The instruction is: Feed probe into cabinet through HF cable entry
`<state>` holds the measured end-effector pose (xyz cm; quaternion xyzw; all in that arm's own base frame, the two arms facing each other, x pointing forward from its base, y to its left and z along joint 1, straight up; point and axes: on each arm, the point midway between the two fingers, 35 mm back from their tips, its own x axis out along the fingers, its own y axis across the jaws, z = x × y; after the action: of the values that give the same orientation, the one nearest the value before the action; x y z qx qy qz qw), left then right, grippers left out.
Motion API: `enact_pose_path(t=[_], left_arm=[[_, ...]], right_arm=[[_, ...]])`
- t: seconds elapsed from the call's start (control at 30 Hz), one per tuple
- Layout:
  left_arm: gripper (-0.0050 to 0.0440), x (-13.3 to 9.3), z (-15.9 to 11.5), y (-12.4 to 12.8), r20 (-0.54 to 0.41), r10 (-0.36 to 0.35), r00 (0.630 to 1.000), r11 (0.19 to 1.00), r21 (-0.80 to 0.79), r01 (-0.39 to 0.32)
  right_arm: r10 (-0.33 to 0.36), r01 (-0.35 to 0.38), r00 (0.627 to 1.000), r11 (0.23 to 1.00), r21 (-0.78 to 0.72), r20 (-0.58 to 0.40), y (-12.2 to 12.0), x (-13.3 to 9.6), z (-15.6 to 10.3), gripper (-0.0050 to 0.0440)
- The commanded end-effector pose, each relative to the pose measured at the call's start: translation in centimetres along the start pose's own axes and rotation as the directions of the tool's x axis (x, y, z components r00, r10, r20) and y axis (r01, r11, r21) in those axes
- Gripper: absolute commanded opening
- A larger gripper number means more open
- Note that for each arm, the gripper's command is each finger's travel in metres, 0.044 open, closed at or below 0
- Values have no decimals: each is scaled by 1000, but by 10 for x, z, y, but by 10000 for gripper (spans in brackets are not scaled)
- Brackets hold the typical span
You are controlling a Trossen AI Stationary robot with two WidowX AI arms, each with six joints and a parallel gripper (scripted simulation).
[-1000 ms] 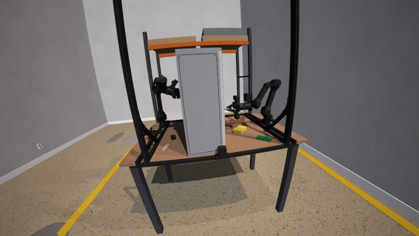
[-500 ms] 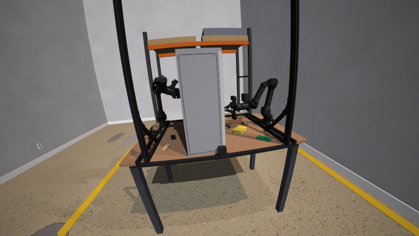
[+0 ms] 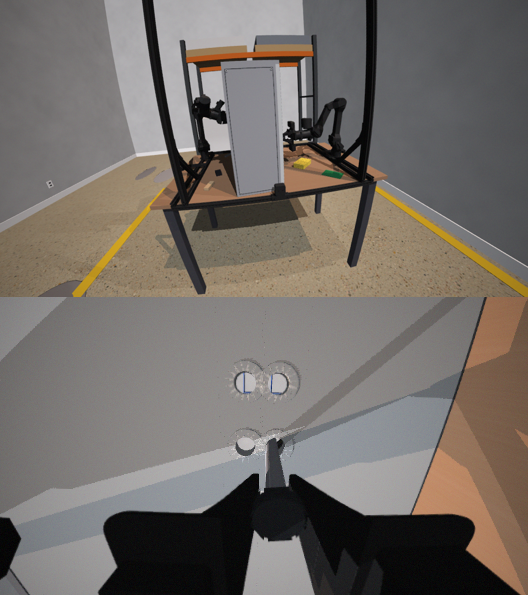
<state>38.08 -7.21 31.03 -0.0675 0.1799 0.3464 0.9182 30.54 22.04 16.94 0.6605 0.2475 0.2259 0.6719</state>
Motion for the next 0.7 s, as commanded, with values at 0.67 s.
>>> enact_pose_path(t=[0.67], left_arm=[[440, 0, 1, 1, 3, 3, 1000, 1000, -2, -3]], right_arm=[[25, -25, 1000, 1000, -6, 2, -1, 38, 0, 0]])
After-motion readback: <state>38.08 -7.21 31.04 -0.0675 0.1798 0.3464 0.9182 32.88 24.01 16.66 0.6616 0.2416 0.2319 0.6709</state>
